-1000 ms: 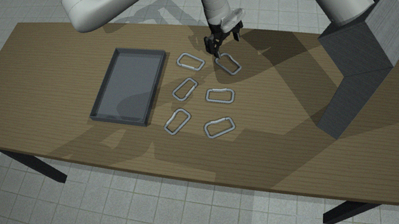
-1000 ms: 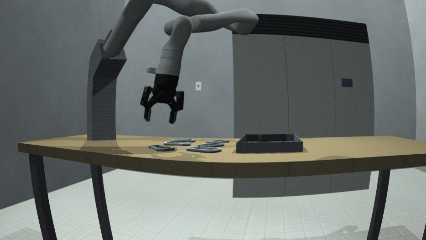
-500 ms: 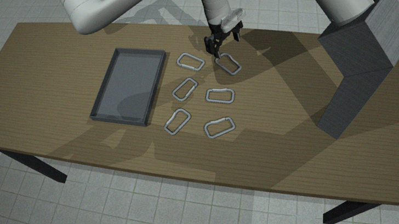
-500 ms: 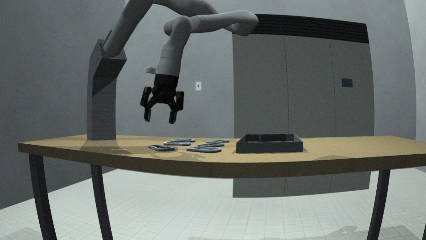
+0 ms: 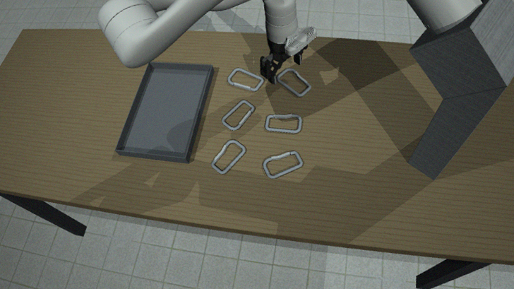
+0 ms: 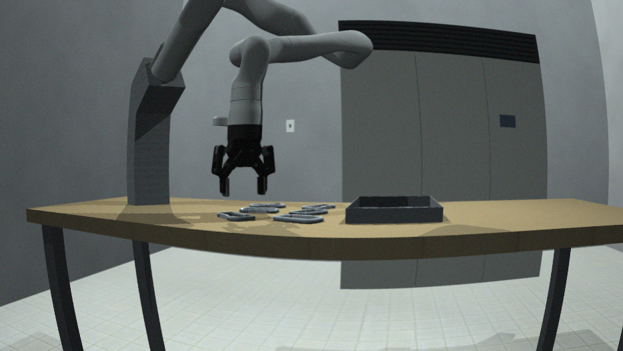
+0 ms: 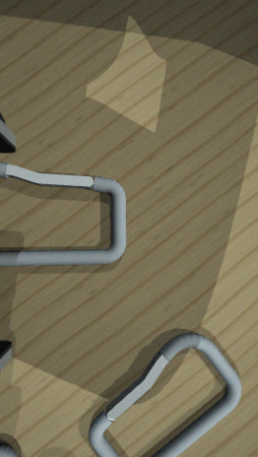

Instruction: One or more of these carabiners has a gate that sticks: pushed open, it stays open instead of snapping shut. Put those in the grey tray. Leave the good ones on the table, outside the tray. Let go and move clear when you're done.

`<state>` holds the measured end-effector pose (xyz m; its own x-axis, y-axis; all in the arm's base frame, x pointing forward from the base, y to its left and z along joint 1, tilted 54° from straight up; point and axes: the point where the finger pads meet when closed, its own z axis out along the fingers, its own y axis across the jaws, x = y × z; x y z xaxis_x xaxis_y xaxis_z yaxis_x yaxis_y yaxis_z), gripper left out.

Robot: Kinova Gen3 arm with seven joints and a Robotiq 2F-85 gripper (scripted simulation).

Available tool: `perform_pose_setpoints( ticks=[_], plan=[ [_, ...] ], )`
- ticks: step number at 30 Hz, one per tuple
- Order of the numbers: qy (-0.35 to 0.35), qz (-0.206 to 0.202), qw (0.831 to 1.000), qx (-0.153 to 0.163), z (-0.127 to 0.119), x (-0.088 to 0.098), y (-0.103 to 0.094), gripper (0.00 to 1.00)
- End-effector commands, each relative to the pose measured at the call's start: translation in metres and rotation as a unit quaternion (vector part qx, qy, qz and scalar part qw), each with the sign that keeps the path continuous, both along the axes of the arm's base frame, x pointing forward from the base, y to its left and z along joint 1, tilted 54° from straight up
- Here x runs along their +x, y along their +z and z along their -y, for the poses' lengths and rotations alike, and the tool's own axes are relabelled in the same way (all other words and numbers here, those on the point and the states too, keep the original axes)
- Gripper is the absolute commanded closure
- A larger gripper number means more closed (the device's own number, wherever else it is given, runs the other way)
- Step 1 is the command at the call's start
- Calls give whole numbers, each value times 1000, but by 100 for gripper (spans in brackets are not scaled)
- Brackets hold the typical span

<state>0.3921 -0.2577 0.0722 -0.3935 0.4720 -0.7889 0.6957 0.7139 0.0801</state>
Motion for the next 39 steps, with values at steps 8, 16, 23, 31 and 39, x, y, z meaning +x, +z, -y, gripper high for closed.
perform_pose_setpoints(
  ticks=[8,16,23,31,39],
  plan=[
    [9,16,1000,-12,15,-9,-19,0],
    [9,16,1000,-12,15,-9,-19,0],
    [9,16,1000,-12,15,-9,-19,0],
    [9,16,1000,-12,29,6,-34,0],
    [9,16,1000,-12,29,6,-34,0]
  ],
)
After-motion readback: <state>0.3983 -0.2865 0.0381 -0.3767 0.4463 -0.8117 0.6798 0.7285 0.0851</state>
